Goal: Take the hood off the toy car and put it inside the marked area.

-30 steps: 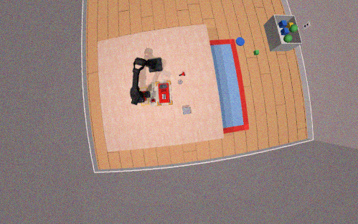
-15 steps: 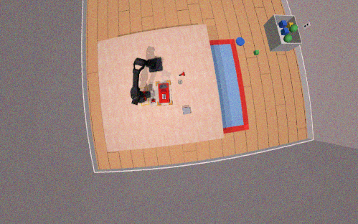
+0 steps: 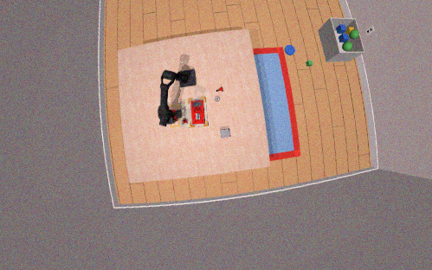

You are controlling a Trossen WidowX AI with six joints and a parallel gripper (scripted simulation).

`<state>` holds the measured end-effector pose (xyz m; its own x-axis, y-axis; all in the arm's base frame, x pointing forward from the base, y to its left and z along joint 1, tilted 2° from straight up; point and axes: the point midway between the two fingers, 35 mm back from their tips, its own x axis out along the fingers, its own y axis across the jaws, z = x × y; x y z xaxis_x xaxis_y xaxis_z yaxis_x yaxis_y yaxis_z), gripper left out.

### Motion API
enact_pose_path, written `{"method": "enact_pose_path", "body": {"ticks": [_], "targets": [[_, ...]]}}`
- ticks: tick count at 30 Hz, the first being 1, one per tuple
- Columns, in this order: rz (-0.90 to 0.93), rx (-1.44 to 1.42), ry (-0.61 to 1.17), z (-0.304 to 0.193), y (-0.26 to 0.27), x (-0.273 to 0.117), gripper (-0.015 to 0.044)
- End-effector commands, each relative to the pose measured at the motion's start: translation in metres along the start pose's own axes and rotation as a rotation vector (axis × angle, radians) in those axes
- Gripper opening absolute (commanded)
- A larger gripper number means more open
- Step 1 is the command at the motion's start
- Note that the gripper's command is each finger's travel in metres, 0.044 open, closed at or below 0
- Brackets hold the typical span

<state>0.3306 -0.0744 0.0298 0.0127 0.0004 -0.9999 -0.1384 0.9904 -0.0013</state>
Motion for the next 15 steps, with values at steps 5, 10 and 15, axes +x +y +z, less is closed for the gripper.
{"method": "enact_pose_path", "body": {"ticks": [5,10,15], "targets": [[0.002,-0.005,0.009,-0.0031,0.0008,0.0041,0.0000],[0.002,-0.005,0.009,-0.0031,0.0008,0.0044,0.0000],[0.002,-0.005,0.009,-0.0031,0.0008,0.0063,0.0000]]}}
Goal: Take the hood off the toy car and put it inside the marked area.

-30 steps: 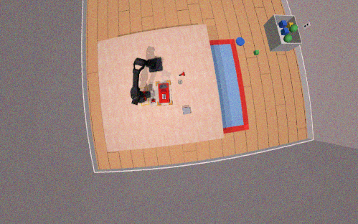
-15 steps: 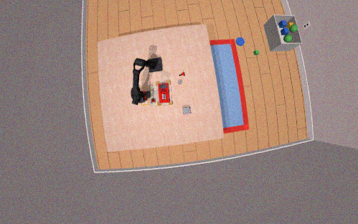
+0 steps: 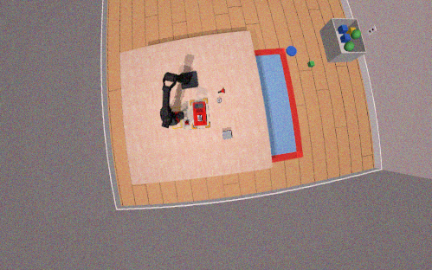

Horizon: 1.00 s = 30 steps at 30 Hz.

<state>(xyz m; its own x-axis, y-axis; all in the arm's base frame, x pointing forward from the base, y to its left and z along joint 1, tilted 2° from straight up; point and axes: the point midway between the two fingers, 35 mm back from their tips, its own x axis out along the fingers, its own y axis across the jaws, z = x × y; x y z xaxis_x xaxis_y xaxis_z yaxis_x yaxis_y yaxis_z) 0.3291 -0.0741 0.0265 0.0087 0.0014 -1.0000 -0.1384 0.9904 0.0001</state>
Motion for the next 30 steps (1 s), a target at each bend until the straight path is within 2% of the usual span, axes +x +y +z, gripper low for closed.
{"method": "enact_pose_path", "body": {"ticks": [1,30], "targets": [[0.000,-0.005,0.005,-0.002,0.000,0.003,0.0000],[0.000,-0.005,0.005,-0.002,0.000,0.018,0.0000]]}}
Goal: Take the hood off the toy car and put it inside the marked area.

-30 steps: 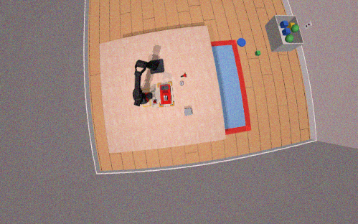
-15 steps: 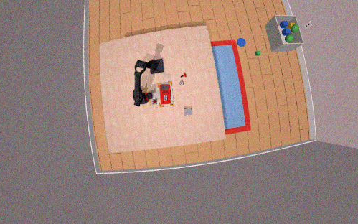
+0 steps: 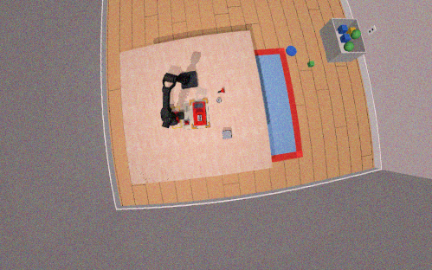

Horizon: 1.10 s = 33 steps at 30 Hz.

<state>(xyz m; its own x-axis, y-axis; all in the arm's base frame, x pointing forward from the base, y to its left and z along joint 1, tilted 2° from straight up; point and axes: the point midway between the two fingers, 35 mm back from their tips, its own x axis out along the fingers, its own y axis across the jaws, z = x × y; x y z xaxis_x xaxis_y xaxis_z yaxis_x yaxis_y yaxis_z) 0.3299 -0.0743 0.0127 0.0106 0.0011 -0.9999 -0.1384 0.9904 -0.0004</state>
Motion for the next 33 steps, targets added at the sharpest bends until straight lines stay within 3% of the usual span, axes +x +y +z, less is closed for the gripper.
{"method": "enact_pose_path", "body": {"ticks": [1,12,28,33], "targets": [[0.001,-0.005,0.007,-0.002,0.001,0.004,0.0000],[0.001,-0.005,0.007,-0.002,0.001,0.007,0.0000],[0.001,0.000,0.002,-0.001,0.000,0.005,0.0420],[0.001,0.000,0.004,0.001,0.000,-0.010,0.0440]]}}
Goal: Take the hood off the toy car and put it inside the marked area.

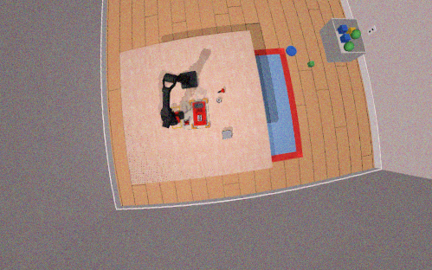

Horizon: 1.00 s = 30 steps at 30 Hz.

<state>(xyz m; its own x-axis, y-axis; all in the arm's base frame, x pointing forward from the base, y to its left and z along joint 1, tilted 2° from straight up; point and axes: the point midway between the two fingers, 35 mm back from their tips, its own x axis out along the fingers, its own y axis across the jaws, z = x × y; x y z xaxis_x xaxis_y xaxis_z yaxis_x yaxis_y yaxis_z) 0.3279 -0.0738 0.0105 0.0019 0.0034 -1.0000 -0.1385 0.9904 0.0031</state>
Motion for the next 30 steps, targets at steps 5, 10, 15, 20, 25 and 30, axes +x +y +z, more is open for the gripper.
{"method": "enact_pose_path", "body": {"ticks": [5,10,15,20,25,30], "targets": [[-0.002,0.000,0.003,0.003,-0.001,-0.059,0.0440],[-0.002,0.000,0.005,0.002,-0.001,-0.069,0.0440],[-0.002,0.000,0.005,0.002,-0.001,-0.069,0.0440],[-0.002,0.000,0.005,0.002,-0.001,-0.069,0.0440],[-0.002,0.000,0.005,0.002,-0.001,-0.069,0.0440],[-0.002,0.000,0.005,0.002,-0.001,-0.069,0.0440]]}}
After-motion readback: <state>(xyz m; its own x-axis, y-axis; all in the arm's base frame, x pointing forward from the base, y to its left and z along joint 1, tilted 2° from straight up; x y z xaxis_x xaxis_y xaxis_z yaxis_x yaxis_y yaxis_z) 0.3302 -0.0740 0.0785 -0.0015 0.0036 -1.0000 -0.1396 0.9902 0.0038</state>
